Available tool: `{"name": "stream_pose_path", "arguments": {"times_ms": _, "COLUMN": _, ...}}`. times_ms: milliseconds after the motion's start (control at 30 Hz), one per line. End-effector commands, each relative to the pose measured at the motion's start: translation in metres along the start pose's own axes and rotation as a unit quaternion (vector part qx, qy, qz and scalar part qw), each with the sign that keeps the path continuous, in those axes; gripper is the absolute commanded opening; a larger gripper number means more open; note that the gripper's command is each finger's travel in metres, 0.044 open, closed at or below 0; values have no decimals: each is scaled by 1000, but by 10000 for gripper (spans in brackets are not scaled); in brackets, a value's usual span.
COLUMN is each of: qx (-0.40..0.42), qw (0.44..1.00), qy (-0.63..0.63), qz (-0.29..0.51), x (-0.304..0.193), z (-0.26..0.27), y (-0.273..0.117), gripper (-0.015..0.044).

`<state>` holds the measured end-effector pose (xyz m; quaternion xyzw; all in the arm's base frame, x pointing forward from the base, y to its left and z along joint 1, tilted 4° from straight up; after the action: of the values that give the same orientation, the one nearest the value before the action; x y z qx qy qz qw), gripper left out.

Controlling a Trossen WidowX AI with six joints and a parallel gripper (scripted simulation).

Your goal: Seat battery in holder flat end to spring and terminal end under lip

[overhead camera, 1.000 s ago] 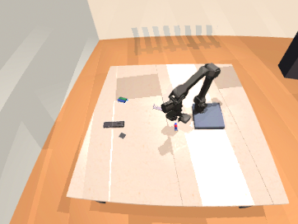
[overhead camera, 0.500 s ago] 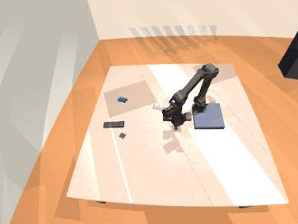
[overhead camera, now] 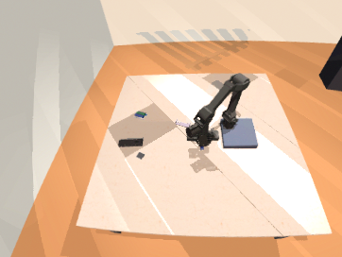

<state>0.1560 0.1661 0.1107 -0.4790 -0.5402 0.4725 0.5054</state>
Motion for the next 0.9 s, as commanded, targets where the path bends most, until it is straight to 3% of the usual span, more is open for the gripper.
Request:
{"name": "stream_pose_path", "arguments": {"times_ms": 0, "qx": 2, "qw": 1000, "qy": -2, "qz": 6, "x": -2, "z": 1, "y": 9, "gripper": 222}}
{"name": "stream_pose_path", "arguments": {"times_ms": 633, "qx": 2, "qw": 1000, "qy": -2, "qz": 6, "x": -3, "z": 2, "y": 37, "gripper": 222}}
{"name": "stream_pose_path", "arguments": {"times_ms": 800, "qx": 2, "qw": 1000, "qy": -2, "qz": 6, "x": -3, "z": 2, "y": 37, "gripper": 90}}
{"name": "stream_pose_path", "arguments": {"times_ms": 867, "qx": 2, "qw": 1000, "qy": -2, "qz": 6, "x": -3, "z": 2, "y": 37, "gripper": 77}}
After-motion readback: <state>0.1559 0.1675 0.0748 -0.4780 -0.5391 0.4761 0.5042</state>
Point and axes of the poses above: the point midway between the two fingers, 35 mm back from their tips, its own y axis out along the fingers, its own z axis across the jaws, x = y × z, the point moved 6 cm from there along -y, back along the fingers, and after that the axes turned 9 degrees about y, right-handed, at the moved point
